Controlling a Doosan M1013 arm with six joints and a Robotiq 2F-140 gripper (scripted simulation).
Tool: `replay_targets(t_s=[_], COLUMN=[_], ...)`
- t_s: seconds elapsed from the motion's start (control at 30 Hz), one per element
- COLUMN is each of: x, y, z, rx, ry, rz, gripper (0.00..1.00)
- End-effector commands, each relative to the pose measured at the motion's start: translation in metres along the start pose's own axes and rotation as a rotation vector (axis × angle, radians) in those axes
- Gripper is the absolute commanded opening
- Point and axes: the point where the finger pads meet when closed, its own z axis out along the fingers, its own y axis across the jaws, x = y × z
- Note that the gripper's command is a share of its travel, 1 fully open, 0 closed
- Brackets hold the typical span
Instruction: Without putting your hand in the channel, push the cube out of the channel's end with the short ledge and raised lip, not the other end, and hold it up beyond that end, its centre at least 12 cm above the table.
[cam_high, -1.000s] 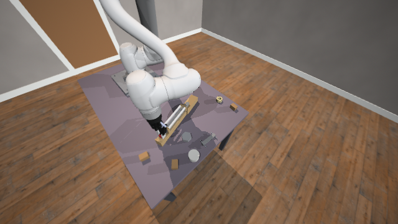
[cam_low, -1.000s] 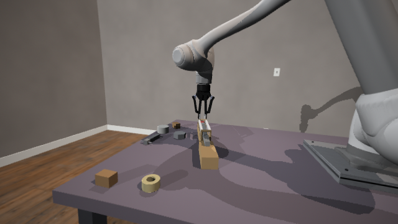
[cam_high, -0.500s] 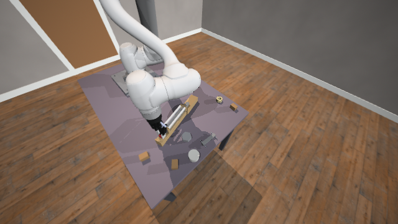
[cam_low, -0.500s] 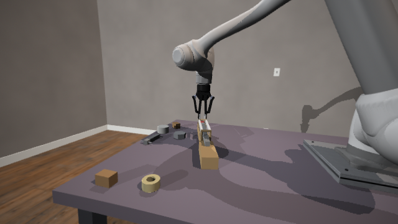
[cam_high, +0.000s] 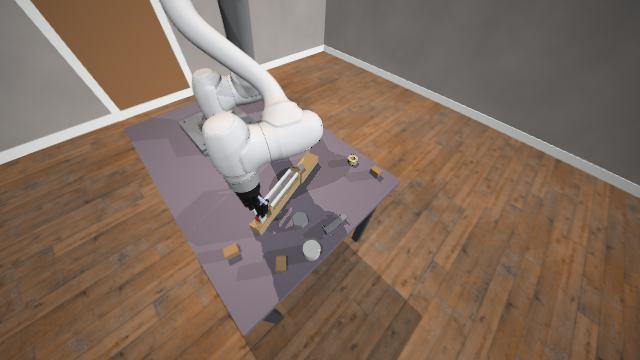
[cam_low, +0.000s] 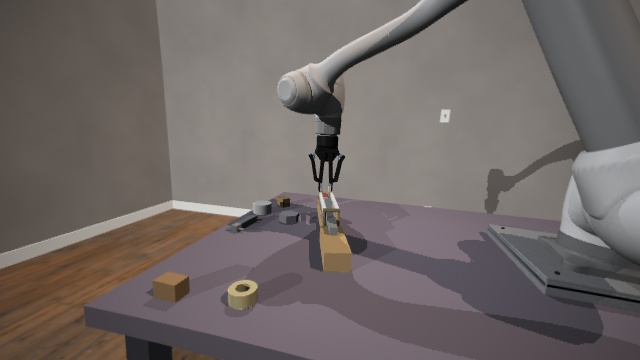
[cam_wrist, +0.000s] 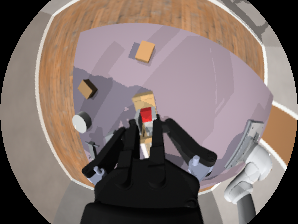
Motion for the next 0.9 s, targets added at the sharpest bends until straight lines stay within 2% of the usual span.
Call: replay_targets(t_s=[0.0, 0.1, 0.2, 0.27, 0.47, 0.57, 0.87], x=[0.0, 0.0, 0.0, 0.0, 0.0, 0.0, 0.0], y=[0.0, 0.0, 0.0, 0.0, 0.0, 0.0, 0.0], z=[-0.001, -0.007, -0.022, -0.022, -0.064, -0.077, -0.081], rx=[0.0, 0.0, 0.0, 0.0, 0.0, 0.0, 0.0], ry=[0.0, 0.0, 0.0, 0.0, 0.0, 0.0, 0.0], rz=[0.0, 0.0, 0.0, 0.0, 0.0, 0.0, 0.0], gripper=[0.0, 0.0, 0.0, 0.0, 0.0, 0.0, 0.0])
